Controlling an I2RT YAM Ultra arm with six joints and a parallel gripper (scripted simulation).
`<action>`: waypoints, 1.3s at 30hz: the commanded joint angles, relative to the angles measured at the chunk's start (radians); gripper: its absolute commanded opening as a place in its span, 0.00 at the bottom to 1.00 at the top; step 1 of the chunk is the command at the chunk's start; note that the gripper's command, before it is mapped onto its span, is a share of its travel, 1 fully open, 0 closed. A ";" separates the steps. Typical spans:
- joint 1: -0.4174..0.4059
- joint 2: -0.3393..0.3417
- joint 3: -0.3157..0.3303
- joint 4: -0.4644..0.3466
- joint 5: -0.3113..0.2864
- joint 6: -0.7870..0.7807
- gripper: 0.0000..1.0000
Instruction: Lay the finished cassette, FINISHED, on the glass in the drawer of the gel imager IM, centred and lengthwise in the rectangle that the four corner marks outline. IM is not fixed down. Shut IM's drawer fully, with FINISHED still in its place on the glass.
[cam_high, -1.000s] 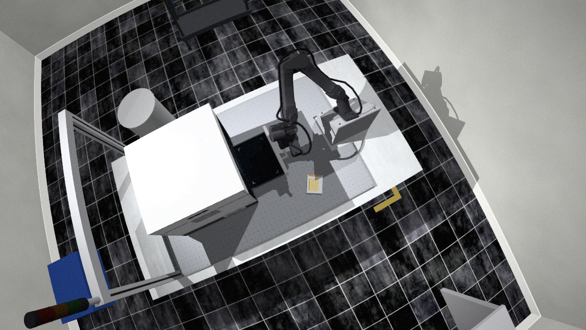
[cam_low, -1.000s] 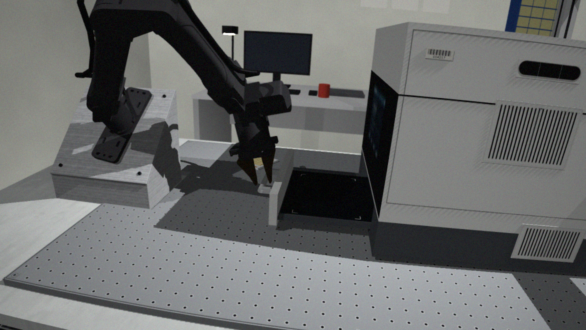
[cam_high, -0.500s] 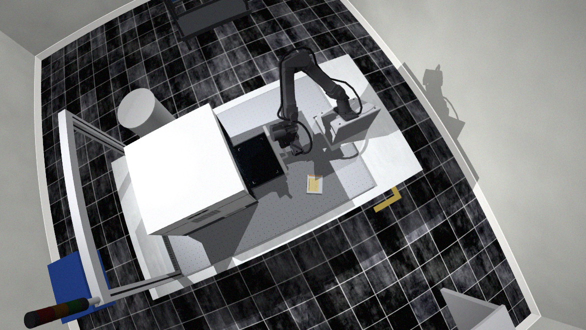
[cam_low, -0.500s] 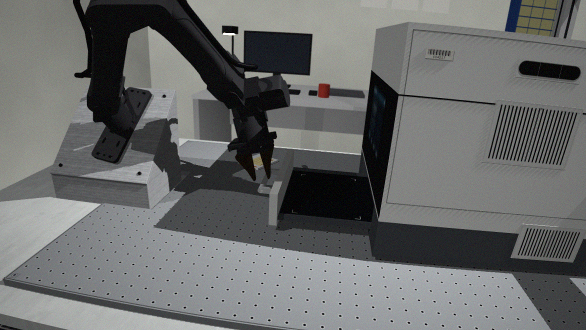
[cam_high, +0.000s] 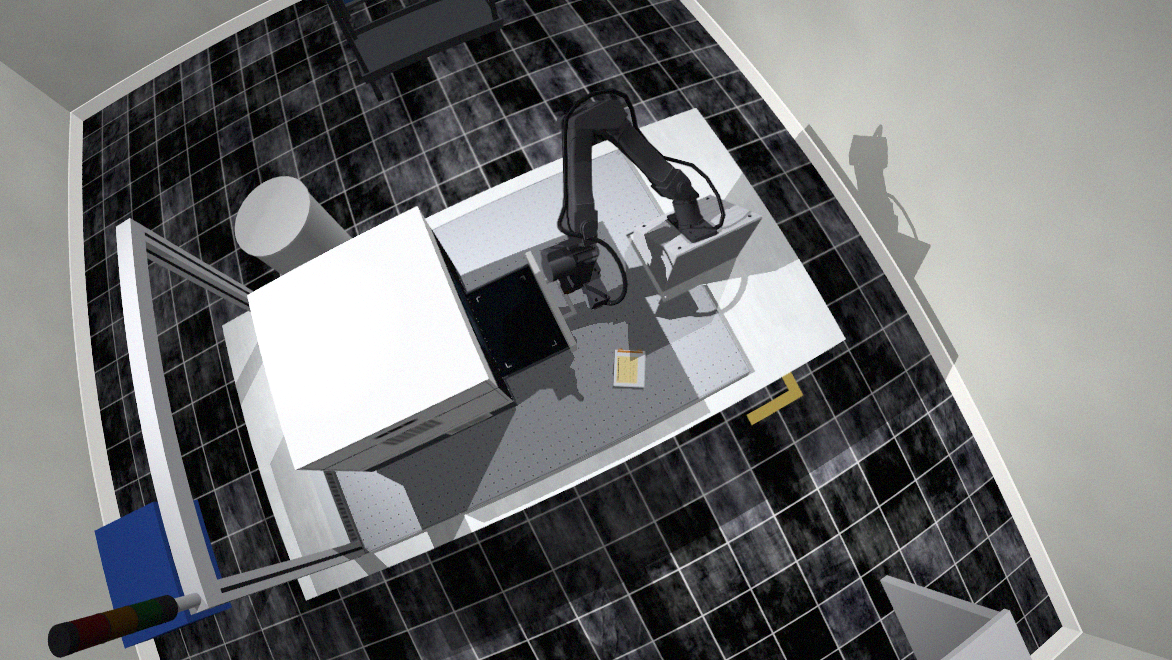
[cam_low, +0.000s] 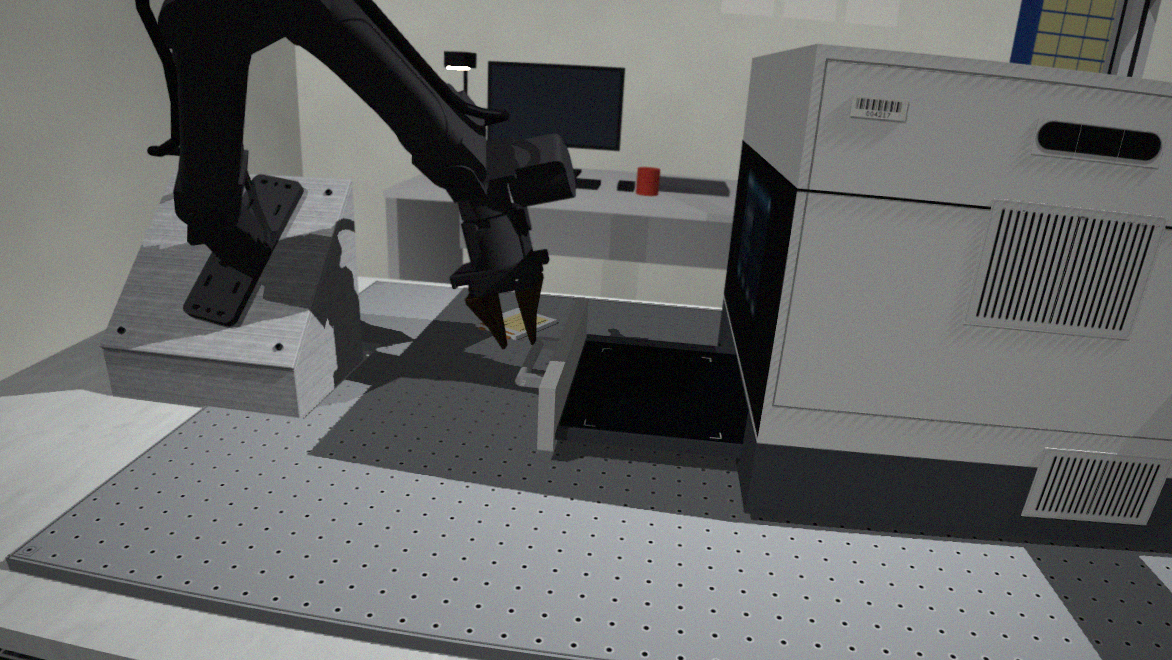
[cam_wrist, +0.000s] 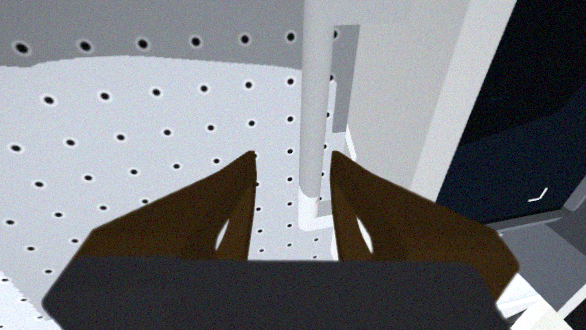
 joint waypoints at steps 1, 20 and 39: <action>0.037 -0.042 0.031 -0.048 0.000 0.034 0.35; 0.092 -0.089 0.051 -0.172 0.006 0.113 0.35; 0.117 -0.106 0.066 -0.234 0.007 0.152 0.35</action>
